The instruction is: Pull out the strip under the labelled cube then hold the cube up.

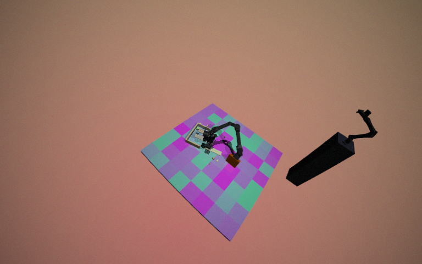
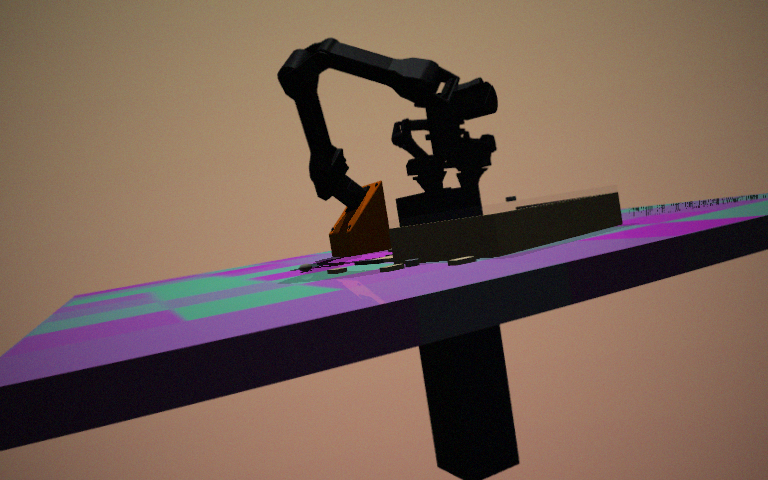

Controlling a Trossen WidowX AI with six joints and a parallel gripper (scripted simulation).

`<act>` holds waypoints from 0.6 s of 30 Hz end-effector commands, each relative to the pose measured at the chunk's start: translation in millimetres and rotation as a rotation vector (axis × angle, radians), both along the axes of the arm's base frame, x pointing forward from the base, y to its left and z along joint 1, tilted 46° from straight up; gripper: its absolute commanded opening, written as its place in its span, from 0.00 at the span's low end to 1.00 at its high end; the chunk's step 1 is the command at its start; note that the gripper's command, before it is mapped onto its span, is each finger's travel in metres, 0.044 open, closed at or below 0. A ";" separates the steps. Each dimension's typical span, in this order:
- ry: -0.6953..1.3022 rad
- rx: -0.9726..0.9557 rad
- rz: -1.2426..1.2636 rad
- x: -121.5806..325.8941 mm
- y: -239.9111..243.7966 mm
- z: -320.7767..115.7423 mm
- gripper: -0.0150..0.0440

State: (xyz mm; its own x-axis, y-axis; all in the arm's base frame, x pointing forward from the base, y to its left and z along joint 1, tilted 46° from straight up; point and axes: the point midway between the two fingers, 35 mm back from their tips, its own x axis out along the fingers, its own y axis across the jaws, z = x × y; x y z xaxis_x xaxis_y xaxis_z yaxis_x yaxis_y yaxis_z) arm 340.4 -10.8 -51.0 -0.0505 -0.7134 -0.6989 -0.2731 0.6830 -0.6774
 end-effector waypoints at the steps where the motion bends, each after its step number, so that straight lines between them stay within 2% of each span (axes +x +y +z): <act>1: 0.006 -0.004 0.000 15.2 1.5 -2.3 1.00; 12: 0.004 -0.004 0.000 52.6 6.0 -7.0 1.00; 18: 0.004 -0.004 0.000 52.7 0.9 -12.1 0.73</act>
